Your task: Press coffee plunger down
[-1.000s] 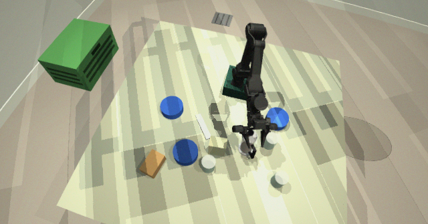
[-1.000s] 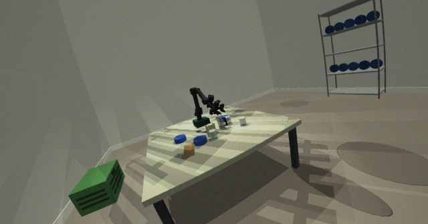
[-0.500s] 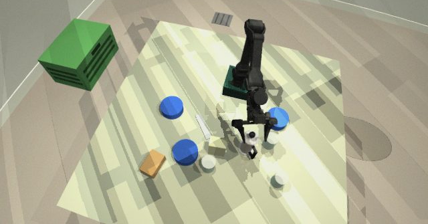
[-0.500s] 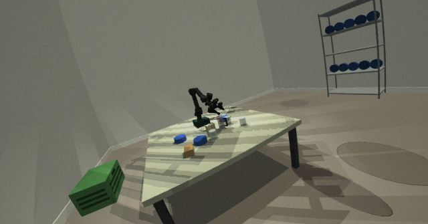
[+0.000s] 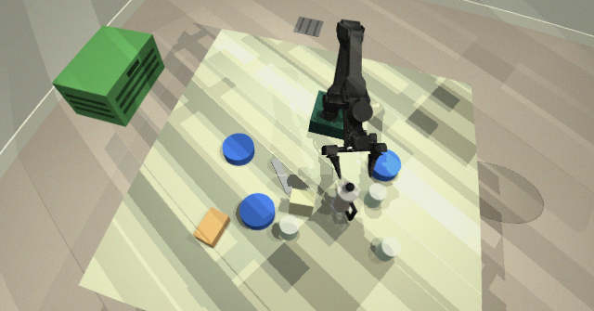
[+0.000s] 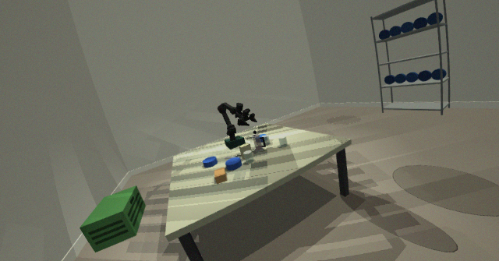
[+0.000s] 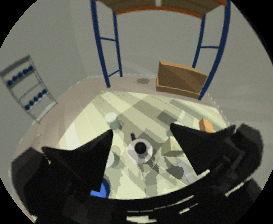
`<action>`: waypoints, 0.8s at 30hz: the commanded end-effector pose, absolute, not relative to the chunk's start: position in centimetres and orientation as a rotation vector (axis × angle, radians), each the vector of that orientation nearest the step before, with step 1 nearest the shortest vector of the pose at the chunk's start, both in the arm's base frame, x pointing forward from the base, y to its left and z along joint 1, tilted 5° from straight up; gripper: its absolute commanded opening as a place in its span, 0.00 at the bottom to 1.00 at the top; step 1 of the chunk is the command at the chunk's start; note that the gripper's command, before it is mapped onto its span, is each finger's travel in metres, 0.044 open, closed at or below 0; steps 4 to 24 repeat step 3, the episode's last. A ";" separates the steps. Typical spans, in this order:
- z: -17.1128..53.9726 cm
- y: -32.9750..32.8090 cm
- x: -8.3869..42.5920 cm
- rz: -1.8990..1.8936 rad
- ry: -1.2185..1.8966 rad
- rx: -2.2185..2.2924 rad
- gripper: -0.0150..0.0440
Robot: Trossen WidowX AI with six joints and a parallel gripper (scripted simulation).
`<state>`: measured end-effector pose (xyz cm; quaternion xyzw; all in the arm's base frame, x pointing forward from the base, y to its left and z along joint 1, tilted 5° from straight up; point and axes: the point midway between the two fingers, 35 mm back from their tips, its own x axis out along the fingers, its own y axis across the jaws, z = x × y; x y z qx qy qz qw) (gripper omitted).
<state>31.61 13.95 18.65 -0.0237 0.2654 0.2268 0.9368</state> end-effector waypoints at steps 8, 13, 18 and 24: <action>18.6 14.0 31.5 0.470 0.544 -0.051 1.00; 18.6 14.0 31.5 0.470 0.544 -0.051 1.00; 18.6 14.0 31.5 0.470 0.544 -0.051 1.00; 18.6 14.0 31.5 0.470 0.544 -0.051 1.00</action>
